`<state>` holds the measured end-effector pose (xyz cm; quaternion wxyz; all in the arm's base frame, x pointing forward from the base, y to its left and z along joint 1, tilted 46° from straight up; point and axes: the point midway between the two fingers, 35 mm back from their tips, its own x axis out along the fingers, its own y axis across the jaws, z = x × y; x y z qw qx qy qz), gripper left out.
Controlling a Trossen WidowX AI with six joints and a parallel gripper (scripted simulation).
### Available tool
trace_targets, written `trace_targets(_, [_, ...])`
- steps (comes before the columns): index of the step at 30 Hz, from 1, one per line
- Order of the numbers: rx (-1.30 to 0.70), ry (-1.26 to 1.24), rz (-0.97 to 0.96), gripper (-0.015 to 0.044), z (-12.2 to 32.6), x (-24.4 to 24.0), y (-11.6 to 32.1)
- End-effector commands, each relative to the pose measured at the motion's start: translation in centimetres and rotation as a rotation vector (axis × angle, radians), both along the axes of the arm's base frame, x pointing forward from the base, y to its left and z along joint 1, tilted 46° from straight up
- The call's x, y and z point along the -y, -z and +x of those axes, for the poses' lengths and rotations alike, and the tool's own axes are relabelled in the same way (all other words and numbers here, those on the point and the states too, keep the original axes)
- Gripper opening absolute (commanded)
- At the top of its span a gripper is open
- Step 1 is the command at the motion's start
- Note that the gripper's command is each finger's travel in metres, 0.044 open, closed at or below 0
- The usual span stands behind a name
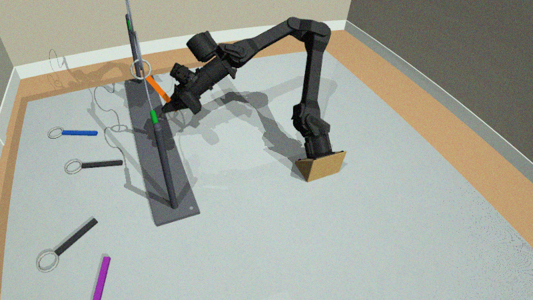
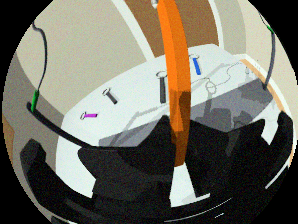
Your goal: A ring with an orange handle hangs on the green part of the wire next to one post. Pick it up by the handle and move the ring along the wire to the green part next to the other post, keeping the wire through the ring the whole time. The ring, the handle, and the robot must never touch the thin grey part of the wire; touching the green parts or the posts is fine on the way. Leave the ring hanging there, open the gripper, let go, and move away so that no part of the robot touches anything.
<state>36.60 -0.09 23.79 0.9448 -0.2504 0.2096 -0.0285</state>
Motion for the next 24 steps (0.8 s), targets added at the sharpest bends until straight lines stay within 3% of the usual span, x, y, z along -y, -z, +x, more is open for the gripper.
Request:
trace_targets(1, [-0.02, -0.004, 0.099, -0.015, -0.3, -1.4, 0.6])
trace_targets(24, [-0.126, -0.007, 0.656, -0.015, -1.8, -9.3, 1.1])
